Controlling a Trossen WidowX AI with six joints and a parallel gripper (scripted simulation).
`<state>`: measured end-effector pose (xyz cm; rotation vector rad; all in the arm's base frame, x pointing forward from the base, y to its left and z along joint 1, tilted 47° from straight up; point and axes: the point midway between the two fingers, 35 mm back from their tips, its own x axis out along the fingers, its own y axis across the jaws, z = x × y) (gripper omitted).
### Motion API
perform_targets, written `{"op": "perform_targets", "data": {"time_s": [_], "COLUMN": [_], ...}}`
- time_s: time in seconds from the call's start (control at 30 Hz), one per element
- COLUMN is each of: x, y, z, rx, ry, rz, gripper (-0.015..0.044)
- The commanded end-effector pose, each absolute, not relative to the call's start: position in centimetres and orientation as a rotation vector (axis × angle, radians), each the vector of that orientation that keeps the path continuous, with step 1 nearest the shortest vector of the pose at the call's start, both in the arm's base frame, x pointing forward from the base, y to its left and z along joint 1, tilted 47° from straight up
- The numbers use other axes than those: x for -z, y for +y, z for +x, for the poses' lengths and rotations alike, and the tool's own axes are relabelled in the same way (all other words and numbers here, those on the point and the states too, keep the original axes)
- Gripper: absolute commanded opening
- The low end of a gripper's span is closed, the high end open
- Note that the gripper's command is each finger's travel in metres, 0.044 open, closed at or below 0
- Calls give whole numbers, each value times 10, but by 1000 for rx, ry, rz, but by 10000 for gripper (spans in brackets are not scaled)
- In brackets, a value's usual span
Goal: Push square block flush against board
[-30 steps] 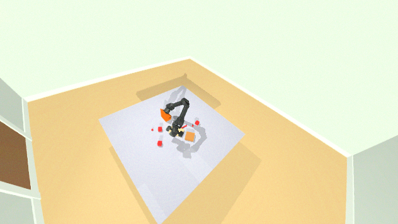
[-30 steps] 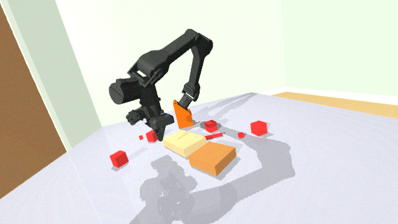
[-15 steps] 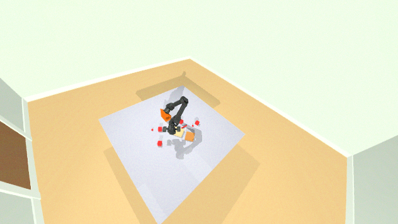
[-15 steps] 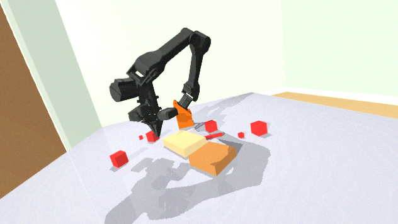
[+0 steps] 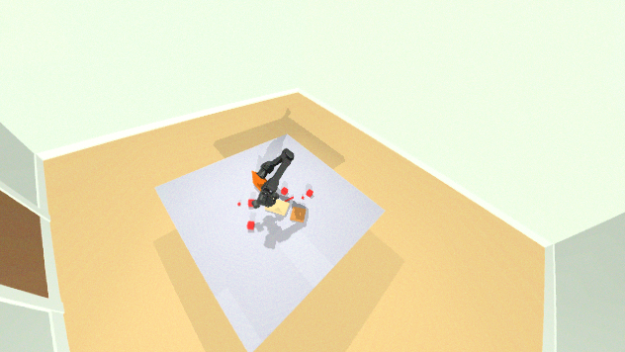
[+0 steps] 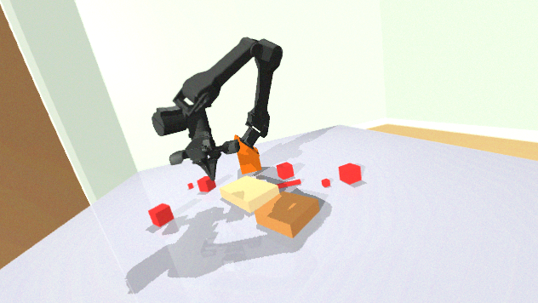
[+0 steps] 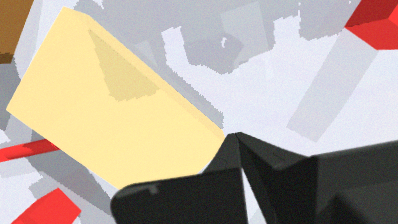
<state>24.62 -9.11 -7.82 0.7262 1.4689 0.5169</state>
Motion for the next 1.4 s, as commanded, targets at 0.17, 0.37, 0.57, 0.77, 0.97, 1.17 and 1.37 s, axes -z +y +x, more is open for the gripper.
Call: {"op": "perform_targets", "data": {"time_s": [0.17, 0.37, 0.57, 0.77, 0.97, 1.17, 1.37], "x": [81, 82, 83, 113, 120, 119, 117], "y": [-88, -86, -83, -51, -42, -41, -40], "z": [221, 205, 193, 196, 195, 200, 206], "rx": [-716, -849, -941, -944, -946, -945, -944], "ry": [1363, 1271, 1199, 1195, 1194, 1194, 1195], "rz": [500, 338, 221, 219, 219, 218, 217], "gripper": [0, 0, 0, 0, 0, 0, 0]}}
